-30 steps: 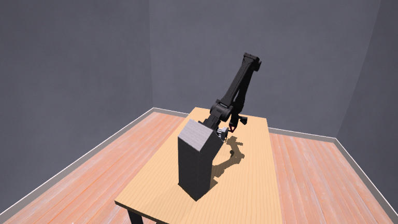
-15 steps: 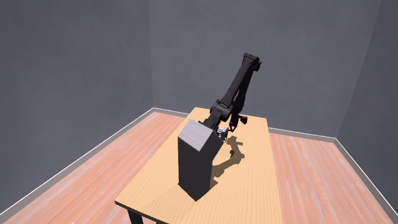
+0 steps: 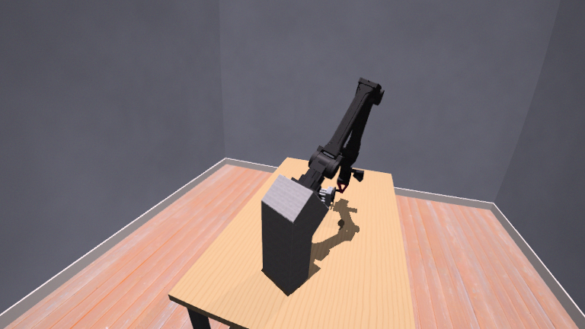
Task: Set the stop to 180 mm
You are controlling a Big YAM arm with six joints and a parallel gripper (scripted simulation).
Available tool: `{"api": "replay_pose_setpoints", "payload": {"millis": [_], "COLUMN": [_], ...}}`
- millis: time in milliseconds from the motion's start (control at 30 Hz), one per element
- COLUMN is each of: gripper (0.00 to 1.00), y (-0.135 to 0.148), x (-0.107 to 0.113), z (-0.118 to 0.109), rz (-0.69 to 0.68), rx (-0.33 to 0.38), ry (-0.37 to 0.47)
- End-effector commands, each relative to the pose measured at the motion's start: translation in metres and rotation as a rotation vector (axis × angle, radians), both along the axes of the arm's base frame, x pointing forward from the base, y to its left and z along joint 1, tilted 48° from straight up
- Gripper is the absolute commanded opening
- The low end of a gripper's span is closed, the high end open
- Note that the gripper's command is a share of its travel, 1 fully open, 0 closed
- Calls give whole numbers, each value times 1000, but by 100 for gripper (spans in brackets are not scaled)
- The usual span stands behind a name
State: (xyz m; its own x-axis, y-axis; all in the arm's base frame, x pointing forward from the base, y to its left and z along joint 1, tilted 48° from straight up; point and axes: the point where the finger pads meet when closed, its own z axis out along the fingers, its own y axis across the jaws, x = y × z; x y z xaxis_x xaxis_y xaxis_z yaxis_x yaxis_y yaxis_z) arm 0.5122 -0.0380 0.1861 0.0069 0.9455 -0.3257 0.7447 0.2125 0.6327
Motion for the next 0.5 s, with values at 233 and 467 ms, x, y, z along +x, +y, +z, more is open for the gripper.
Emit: {"api": "replay_pose_setpoints", "payload": {"millis": [233, 467], "gripper": [6, 6], "y": [17, 18], "x": [24, 37], "z": [58, 50], "rz": [27, 30], "rx": [5, 6], "ry": [-118, -103]}}
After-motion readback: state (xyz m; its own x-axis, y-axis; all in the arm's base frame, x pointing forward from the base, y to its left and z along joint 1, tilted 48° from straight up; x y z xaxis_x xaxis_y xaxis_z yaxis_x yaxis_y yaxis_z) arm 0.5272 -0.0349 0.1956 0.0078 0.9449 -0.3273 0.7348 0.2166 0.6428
